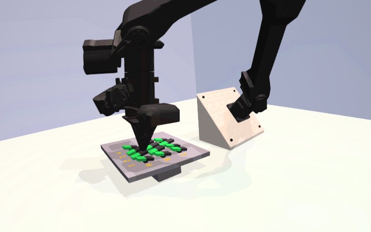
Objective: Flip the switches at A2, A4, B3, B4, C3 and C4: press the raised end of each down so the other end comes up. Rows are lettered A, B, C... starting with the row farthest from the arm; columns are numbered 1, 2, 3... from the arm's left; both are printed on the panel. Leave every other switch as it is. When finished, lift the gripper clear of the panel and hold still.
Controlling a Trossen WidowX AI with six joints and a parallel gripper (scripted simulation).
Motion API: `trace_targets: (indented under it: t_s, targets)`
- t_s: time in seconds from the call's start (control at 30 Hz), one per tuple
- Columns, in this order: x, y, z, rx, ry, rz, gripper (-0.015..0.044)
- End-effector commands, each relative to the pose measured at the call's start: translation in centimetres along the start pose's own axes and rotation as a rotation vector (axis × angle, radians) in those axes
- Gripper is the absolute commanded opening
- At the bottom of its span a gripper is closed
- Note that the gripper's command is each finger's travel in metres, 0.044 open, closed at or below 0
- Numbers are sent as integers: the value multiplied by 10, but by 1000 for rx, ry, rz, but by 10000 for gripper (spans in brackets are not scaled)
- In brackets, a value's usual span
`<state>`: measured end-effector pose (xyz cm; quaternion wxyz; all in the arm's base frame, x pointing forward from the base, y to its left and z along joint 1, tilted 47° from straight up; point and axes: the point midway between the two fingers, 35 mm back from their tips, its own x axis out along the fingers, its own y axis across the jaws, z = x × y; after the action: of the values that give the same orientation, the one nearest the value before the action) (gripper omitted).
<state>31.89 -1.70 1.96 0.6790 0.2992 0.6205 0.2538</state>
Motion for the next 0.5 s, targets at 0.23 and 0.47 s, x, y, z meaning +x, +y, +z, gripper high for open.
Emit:
trace_targets:
  t_s: [0.23,0.47]
  targets:
    - [2,1,0,4,-2,6,0]
    - [3,1,0,4,-2,6,0]
